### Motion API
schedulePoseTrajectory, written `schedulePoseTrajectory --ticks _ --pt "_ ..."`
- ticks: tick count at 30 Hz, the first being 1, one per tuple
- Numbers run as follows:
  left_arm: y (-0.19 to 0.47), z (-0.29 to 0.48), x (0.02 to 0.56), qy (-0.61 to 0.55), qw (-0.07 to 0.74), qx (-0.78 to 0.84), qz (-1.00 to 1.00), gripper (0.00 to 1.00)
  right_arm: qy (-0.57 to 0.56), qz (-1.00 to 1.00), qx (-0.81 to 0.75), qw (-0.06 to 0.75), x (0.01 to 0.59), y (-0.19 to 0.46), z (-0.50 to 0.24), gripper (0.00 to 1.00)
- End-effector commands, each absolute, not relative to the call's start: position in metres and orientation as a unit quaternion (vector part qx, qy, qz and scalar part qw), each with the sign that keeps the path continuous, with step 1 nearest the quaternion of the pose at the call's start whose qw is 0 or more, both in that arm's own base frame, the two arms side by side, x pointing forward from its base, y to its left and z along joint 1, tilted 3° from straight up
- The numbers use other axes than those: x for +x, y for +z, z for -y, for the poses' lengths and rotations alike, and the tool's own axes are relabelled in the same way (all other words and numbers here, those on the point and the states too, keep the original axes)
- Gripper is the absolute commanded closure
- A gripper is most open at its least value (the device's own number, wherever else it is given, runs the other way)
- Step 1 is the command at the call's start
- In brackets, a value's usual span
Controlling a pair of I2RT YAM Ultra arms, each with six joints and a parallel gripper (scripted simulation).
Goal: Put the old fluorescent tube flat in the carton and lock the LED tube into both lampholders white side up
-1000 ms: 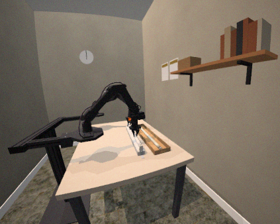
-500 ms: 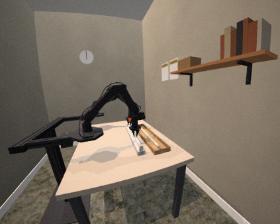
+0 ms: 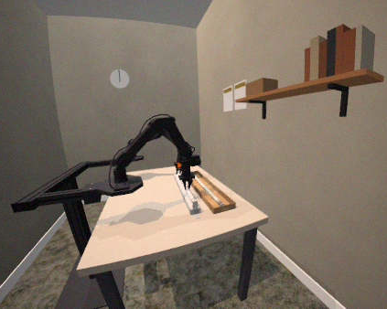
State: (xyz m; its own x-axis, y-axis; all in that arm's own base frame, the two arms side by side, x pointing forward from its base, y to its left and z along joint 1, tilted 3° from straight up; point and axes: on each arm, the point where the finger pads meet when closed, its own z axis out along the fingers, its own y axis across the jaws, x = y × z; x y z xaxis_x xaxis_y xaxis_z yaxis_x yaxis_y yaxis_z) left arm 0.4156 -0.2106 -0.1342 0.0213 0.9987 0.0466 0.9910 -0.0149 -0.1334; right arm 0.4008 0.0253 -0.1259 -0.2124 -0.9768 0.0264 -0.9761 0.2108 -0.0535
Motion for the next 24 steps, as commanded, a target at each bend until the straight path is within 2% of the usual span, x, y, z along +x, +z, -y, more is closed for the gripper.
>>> schedulePoseTrajectory --ticks 1,3,11,12,24 --pt "-0.13 0.222 0.417 0.045 0.052 -0.72 0.691 0.89 -0.045 -0.778 -0.625 0.052 0.429 -0.109 -0.032 0.89" --pt "-0.11 0.226 0.426 0.038 0.031 -0.721 0.691 0.89 -0.043 -0.779 -0.624 0.049 0.427 -0.112 -0.031 0.89" --pt "-0.13 0.221 0.418 0.045 0.051 -0.719 0.691 0.89 -0.042 -0.78 -0.623 0.047 0.426 -0.115 -0.029 0.89" --pt "-0.13 0.221 0.418 0.045 0.051 -0.719 0.692 0.51 -0.042 -0.78 -0.622 0.047 0.427 -0.115 -0.029 0.89" --pt "-0.13 0.221 0.418 0.045 0.051 -0.719 0.692 0.51 -0.042 -0.78 -0.622 0.047 0.427 -0.115 -0.029 0.89"
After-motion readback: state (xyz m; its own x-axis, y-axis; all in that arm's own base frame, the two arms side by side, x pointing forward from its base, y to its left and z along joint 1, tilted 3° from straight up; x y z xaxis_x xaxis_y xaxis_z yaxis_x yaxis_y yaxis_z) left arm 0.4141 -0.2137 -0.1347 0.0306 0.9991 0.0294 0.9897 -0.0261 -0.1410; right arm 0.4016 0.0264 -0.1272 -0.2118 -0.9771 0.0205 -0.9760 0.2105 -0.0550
